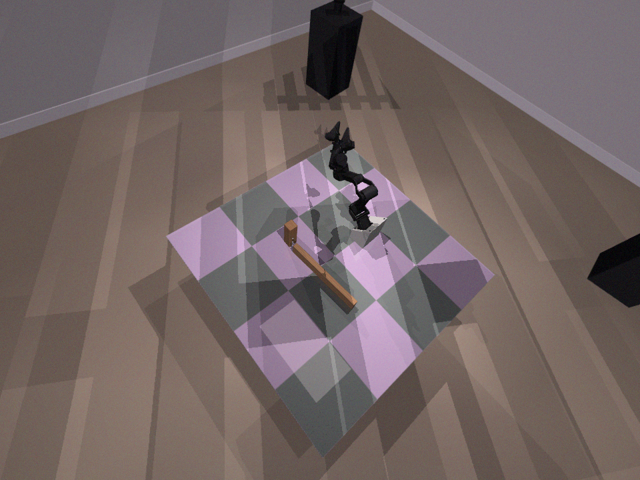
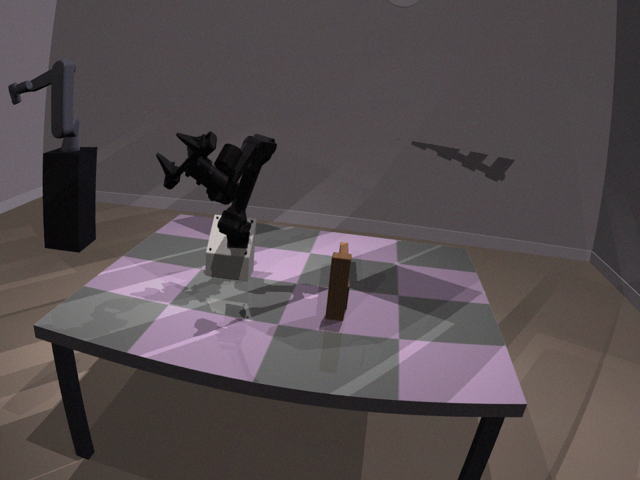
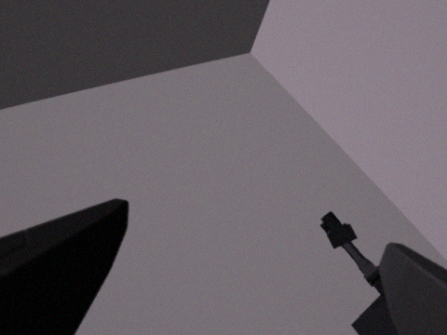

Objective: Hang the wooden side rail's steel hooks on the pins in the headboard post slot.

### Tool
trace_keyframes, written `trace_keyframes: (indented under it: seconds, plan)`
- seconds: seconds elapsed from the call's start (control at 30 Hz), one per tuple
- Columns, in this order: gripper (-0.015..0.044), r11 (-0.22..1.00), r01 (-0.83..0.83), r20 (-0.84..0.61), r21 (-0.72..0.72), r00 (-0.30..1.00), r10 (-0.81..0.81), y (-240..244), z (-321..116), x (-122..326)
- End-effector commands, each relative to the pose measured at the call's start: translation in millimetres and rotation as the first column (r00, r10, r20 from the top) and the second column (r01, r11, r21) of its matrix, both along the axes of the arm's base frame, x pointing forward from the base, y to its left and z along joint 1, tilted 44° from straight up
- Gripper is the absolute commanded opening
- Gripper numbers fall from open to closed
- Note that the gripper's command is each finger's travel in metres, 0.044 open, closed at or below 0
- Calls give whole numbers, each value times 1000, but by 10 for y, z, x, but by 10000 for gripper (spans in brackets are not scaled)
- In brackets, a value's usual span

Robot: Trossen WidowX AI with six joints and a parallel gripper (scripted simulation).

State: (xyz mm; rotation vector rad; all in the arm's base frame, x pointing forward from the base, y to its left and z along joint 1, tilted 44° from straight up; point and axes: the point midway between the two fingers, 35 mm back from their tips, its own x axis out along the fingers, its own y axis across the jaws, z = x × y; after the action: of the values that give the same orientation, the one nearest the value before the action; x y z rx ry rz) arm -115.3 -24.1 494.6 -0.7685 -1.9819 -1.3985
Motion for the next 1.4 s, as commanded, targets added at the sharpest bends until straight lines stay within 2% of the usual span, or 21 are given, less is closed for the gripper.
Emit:
trace_keyframes:
  seconds: [0.0, 0.2, 0.37, 0.57, 0.73, 0.9, 1.03, 1.2, 1.37]
  plan:
    - [426, 1000, 0, 2, 8, 1000, 0, -14, -2, -3]
    - [440, 964, 4, 51, 265, 999, -18, -460, -68, -33]
    - [440, 855, 11, 39, 519, 999, -37, -918, -170, 43]
    - [440, 546, 97, -106, 832, 994, -14, -1599, -410, 392]
    - [440, 236, 292, -322, 927, 942, 98, -2053, -684, 889]
    - [440, 1, 587, -561, 810, 773, 296, -2327, -1021, 1529]
    - [440, -60, 784, -689, 617, 576, 440, -2383, -1268, 1988]
    - [440, -17, 961, -777, 278, 235, 584, -2309, -1598, 2560]
    - [440, 126, 985, -754, -122, -174, 634, -2079, -1943, 3089]
